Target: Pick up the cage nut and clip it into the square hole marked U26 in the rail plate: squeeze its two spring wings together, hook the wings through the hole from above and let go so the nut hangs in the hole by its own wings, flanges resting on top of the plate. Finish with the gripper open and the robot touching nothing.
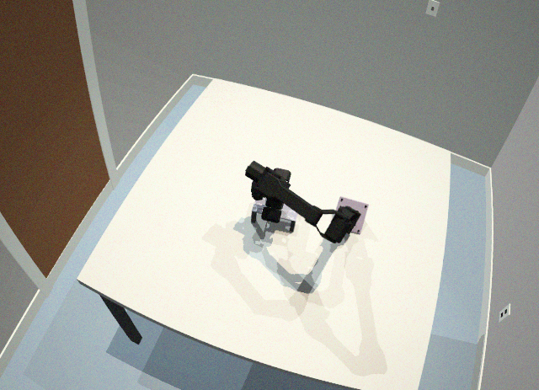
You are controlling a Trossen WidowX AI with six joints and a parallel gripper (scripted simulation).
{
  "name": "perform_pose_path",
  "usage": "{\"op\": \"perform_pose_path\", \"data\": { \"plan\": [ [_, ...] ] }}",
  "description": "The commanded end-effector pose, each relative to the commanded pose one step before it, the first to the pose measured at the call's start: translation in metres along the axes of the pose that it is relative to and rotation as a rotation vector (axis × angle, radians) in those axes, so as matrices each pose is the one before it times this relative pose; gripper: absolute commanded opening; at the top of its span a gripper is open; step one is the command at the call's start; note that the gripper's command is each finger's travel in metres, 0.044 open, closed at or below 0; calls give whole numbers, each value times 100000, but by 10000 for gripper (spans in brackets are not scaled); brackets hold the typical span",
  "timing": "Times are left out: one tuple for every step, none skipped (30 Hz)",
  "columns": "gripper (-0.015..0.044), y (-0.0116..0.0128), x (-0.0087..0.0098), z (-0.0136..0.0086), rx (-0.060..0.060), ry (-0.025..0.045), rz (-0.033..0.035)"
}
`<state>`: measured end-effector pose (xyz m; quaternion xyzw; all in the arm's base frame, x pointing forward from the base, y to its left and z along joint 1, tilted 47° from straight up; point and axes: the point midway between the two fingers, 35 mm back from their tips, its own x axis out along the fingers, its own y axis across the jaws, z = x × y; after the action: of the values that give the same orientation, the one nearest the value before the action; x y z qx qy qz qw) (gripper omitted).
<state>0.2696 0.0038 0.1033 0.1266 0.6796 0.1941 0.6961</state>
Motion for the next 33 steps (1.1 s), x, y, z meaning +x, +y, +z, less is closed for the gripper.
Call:
{"op": "perform_pose_path", "data": {
  "plan": [
    [37, 6, -85, -45, 9, -301, -1327],
    [37, 6, -1, 0, 2, 1, -111],
    [37, 9, -1, 1, 3, 1, -165],
    [37, 13, -2, 1, 4, 0, -230],
    [37, 14, -2, 1, 5, -1, -246],
    [37, 15, -3, 1, 6, -2, -273],
    [37, 17, -3, 2, 7, -4, -309],
    [37, 15, -3, 1, 6, -5, -279],
    [37, 3, 3, 0, 0, 2, -29],
    [37, 5, 4, 0, 0, 1, -16],
    [37, 11, 8, 1, 0, 3, -34],
    [37, 13, 9, 1, 0, 3, -39],
    [37, 16, 11, 1, 0, 4, -48],
    [37, 15, 10, 1, 0, 4, -45],
    [37, 6, 4, 0, 0, 1, -17],
    [37, 0, 0, 0, 0, 0, 0],
    [37, 0, 0, 0, 0, 0, 0],
    [37, 0, 0, 0, 0, 0, 0],
    [37, 0, 0, 0, 0, 0, 0],
    [37, 0, 0, 0, 0, 0, 0],
    [37, 0, 0, 0, 0, 0, 0],
    [37, 0, 0, 0, 0, 0, 0],
    [37, 0, 0, 0, 0, 0, 0],
    [37, 0, 0, 0, 0, 0, 0],
    [37, 0, 0, 0, 0, 0, 0],
    [37, -10, 10, 0, 0, 0, 0],
    [37, -12, 13, -1, 0, 0, 0],
    [37, -15, 15, -1, 0, 0, -1],
    [37, -7, 7, 0, 0, 0, 0],
    [37, 0, 0, 0, 0, 0, 0],
    [37, 0, 0, 0, 0, 0, 0],
    [37, 0, 0, 0, 0, 0, 0],
    [37, 0, 0, 0, 0, 0, 0]
  ]
}}
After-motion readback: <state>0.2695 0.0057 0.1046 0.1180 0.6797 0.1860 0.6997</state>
